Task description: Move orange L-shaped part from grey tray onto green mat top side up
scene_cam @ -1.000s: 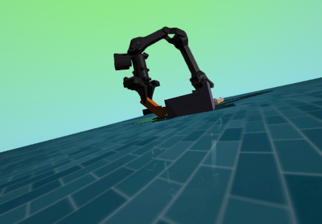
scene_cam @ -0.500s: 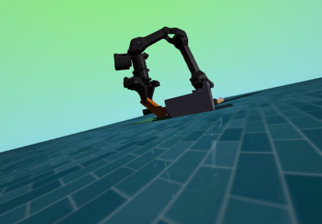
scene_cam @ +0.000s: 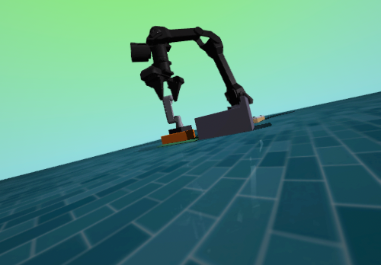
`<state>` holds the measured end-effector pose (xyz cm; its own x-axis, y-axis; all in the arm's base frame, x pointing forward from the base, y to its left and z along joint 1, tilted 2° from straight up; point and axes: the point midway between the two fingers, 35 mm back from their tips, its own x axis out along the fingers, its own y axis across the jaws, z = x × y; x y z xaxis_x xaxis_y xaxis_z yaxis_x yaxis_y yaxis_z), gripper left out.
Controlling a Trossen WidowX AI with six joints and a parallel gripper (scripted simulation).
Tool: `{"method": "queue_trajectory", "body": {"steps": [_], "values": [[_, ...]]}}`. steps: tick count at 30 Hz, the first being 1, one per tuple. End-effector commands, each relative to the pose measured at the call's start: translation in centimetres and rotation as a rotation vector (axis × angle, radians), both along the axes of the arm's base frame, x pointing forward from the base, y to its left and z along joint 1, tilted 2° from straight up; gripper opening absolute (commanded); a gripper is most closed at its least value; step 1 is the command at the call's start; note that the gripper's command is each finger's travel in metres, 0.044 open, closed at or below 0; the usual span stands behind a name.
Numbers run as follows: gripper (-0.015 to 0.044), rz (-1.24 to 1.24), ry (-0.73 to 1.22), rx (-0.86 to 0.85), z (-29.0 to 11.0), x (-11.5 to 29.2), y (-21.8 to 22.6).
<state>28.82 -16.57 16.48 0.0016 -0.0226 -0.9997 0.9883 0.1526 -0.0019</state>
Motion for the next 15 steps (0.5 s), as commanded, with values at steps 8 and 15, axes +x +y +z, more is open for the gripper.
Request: {"method": "queue_trajectory", "body": {"steps": [8, 15], "values": [[0.0400, 0.000, -0.005, -0.003, 0.78, -0.10, 0.07], [0.0400, 0.000, -0.005, -0.003, 0.78, -0.10, 0.07]]}}
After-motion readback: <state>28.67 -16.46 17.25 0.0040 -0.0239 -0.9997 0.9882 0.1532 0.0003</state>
